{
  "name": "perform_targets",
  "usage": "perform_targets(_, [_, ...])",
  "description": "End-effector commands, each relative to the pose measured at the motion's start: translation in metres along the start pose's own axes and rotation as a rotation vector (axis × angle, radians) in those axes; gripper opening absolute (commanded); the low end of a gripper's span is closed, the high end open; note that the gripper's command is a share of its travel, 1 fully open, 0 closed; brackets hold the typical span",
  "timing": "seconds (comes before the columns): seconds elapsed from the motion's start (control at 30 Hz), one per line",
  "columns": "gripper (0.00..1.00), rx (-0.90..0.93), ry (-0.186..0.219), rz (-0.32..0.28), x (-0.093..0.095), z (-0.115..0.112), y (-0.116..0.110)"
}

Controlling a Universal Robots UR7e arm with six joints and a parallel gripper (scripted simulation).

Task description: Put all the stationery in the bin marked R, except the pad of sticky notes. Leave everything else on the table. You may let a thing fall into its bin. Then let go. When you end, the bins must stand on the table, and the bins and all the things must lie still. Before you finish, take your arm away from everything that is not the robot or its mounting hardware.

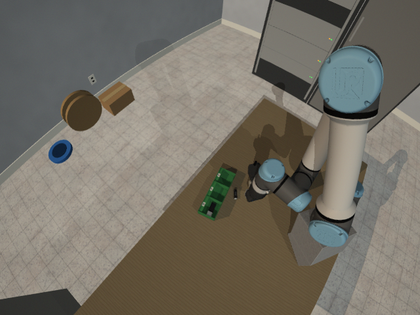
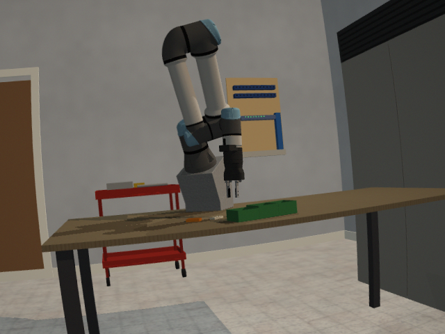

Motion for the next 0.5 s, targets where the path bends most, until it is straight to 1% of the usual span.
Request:
perform_targets(0.0, [0.62,-0.025,0.029,-0.002,0.0006,0.0465,0.0019])
perform_targets(0.27, [0.62,-0.025,0.029,-0.002,0.0006,0.0465,0.0019])
perform_targets(0.37, [0.62,-0.155,0.026,0.000,0.0006,0.0452,0.0019])
perform_targets(0.47, [0.62,-0.156,0.014,0.001,0.0006,0.0455,0.0018])
Point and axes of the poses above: the point where the finger pads meet when closed, its own x axis out along the fingers, its own z axis across the jaws, y = z × x, the point moved 2 cm from there along -x, back along the fingers, and after that the axes turned 4 degrees about x, right-handed, at the moved point
